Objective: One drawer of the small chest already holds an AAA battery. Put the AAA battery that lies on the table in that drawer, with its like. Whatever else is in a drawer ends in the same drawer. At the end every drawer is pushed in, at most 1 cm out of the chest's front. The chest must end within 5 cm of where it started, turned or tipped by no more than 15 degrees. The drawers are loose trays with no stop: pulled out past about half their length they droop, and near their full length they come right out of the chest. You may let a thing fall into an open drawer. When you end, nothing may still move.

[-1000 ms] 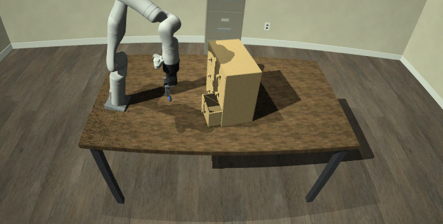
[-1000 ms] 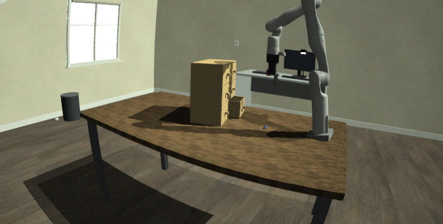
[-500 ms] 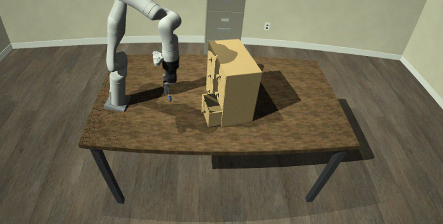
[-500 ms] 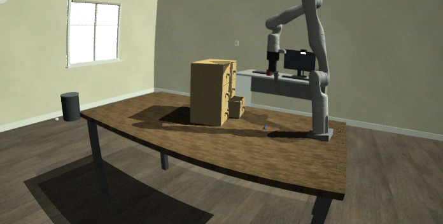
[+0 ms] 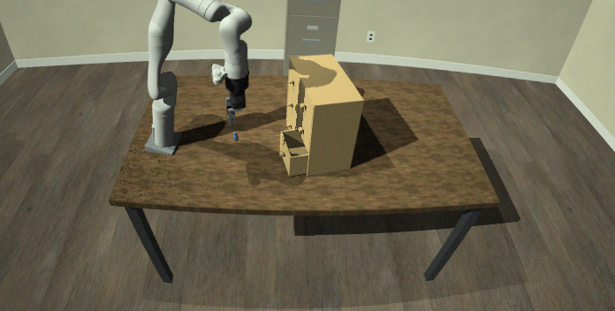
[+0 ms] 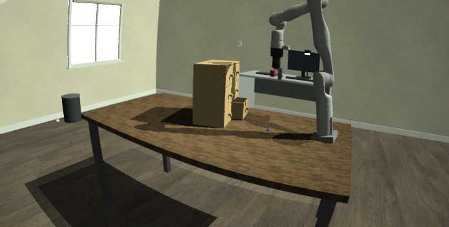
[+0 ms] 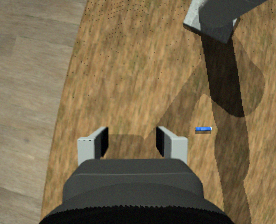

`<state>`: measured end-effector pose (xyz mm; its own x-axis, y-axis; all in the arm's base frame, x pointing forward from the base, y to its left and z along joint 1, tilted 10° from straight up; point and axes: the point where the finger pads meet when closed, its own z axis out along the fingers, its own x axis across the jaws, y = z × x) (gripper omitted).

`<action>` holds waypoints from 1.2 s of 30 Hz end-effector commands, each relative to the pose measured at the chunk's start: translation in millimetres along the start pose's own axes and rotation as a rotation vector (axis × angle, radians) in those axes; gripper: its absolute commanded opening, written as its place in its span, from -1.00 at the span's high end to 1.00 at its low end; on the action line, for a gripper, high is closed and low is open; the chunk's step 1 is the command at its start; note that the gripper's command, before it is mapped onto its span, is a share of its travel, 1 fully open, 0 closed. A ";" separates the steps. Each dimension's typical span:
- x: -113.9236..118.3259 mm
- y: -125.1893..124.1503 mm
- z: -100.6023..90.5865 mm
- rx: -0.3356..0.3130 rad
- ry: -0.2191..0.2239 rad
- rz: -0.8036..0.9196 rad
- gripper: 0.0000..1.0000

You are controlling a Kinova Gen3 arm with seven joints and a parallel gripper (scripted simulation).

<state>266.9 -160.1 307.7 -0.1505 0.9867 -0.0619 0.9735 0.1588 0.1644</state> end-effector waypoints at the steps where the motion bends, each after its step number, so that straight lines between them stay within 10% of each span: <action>1: -0.7 0.8 -1.9 -0.003 -0.004 0.000 -1.00; 36: 4.5 95.2 -2.2 -0.003 -0.004 0.000 -1.00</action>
<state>356.6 -141.4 326.6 -0.1457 0.9868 -0.0703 0.9732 0.1557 0.1692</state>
